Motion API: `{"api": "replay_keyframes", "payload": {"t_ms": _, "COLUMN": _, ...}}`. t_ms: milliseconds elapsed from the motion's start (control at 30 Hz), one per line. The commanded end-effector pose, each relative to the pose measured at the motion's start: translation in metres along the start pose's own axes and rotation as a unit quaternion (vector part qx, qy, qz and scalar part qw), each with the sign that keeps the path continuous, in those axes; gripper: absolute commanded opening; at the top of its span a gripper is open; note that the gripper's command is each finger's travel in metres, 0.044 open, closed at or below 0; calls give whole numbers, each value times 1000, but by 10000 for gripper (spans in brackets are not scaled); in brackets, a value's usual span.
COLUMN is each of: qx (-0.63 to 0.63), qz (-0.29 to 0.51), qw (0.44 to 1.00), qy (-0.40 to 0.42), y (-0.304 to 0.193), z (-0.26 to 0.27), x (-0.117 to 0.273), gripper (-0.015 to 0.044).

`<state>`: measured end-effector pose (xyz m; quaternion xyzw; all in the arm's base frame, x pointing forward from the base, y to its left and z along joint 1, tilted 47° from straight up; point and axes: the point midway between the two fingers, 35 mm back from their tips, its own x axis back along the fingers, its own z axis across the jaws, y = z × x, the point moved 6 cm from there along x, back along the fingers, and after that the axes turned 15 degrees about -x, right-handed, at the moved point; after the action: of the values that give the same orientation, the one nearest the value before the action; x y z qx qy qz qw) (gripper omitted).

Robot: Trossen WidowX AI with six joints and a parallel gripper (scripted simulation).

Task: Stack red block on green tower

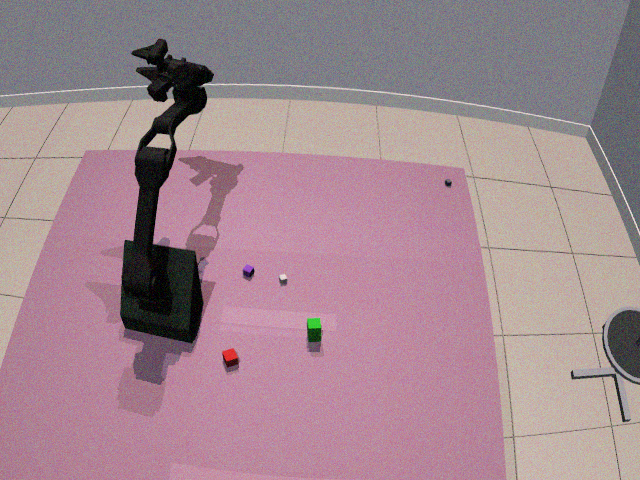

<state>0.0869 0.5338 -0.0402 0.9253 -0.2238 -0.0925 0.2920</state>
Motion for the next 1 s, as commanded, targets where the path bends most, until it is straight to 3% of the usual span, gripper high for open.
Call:
{"api": "replay_keyframes", "payload": {"t_ms": 0, "qx": -3, "qz": 4, "qw": 1000, "qy": -3, "y": 0, "z": -2, "x": 2, "gripper": 426}}
{"api": "replay_keyframes", "payload": {"t_ms": 233, "qx": -127, "qz": 140, "qw": 975, "qy": -117, "y": -13, "z": -51, "x": 75, "gripper": 440}}
{"api": "replay_keyframes", "payload": {"t_ms": 467, "qx": -254, "qz": 279, "qw": 895, "qy": -237, "y": -10, "z": -82, "x": 165, "gripper": 440}}
{"api": "replay_keyframes", "payload": {"t_ms": 700, "qx": -363, "qz": 403, "qw": 764, "qy": -349, "y": 15, "z": -87, "x": 258, "gripper": 440}}
{"api": "replay_keyframes", "payload": {"t_ms": 967, "qx": -455, "qz": 520, "qw": 563, "qy": -453, "y": 72, "z": -63, "x": 356, "gripper": 440}}
